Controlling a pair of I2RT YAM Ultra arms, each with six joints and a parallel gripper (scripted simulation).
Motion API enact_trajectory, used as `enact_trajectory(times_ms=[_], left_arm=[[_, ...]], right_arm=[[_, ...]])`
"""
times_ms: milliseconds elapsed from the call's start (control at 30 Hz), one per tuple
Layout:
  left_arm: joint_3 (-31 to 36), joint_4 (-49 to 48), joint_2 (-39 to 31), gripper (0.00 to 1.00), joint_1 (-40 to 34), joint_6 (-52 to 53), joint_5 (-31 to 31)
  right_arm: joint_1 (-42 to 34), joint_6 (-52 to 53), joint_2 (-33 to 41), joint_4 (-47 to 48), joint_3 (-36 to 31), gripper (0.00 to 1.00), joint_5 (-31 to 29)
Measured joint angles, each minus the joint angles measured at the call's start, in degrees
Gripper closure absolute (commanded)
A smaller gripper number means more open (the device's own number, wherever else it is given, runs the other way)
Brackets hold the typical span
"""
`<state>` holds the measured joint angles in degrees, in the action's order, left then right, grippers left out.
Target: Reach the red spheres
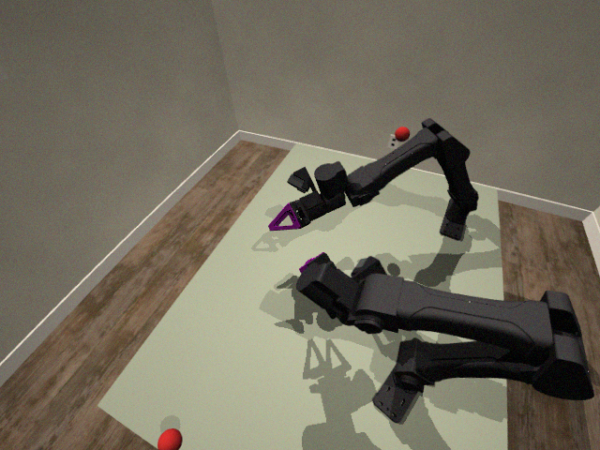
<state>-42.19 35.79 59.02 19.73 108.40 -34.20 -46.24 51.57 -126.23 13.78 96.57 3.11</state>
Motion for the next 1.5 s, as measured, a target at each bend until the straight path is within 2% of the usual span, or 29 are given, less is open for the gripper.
enact_trajectory(times_ms=[500,933,1500], left_arm=[[0.0,-22.43,12.41,0.0,10.62,-24.87,8.04],[-1.97,-45.48,27.85,0.0,25.59,-51.1,14.62],[-1.11,-77.15,39.85,0.0,36.09,-85.74,25.22]], right_arm=[[8.74,-14.4,22.03,-12.24,-8.28,0.0,2.97],[18.6,-32.41,47.32,-30.16,-19.89,0.0,6.78],[27.54,-51.78,71.01,-50.21,-29.03,0.0,11.13]])
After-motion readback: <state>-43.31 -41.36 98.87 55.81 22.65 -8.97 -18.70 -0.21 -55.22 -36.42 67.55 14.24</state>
